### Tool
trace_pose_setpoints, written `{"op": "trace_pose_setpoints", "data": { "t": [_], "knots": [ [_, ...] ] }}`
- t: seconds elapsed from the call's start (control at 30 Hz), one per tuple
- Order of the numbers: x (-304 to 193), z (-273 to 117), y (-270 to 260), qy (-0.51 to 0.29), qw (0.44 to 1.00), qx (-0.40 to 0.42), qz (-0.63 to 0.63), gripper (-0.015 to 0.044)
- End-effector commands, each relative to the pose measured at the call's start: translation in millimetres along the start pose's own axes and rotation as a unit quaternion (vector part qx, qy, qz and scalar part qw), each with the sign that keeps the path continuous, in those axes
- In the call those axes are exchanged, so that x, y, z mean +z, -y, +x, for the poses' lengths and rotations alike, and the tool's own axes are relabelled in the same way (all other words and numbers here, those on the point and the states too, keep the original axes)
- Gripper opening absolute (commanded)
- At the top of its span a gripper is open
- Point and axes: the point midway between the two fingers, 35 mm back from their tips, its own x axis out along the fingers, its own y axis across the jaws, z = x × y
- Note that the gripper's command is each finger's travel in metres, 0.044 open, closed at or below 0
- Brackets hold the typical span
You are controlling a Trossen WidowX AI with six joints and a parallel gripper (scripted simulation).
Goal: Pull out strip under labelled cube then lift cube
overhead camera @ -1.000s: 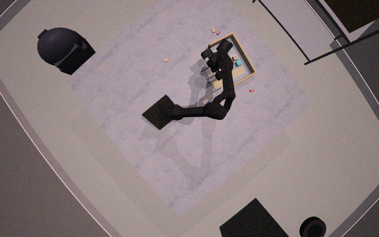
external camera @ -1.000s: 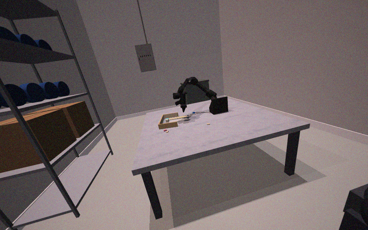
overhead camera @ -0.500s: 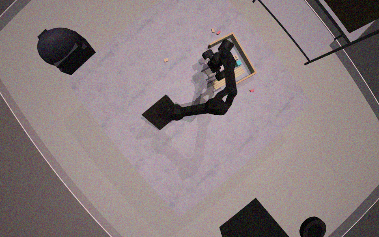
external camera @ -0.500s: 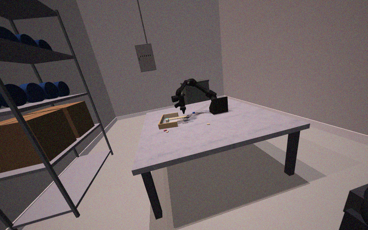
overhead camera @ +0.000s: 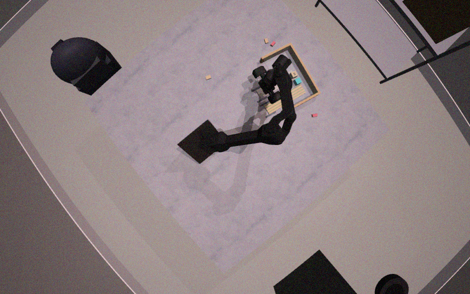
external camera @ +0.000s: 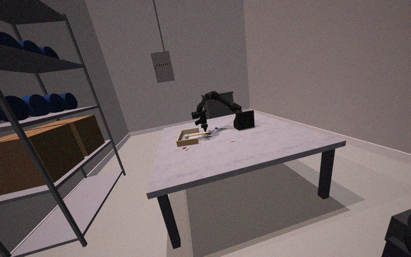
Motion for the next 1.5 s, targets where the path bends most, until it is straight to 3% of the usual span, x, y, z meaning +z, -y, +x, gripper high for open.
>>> {"op": "trace_pose_setpoints", "data": {
  "t": [0.0,0.63,1.47],
  "knots": [
    [-0.8,8.6,-0.1,-0.001,1.0,-0.003,-0.003,0.0],
    [-0.9,38.4,-0.3,0.0,1.0,-0.004,-0.003,0.0],
    [-0.8,39.3,-0.3,0.0,1.0,-0.004,-0.003,0.0]
  ]
}}
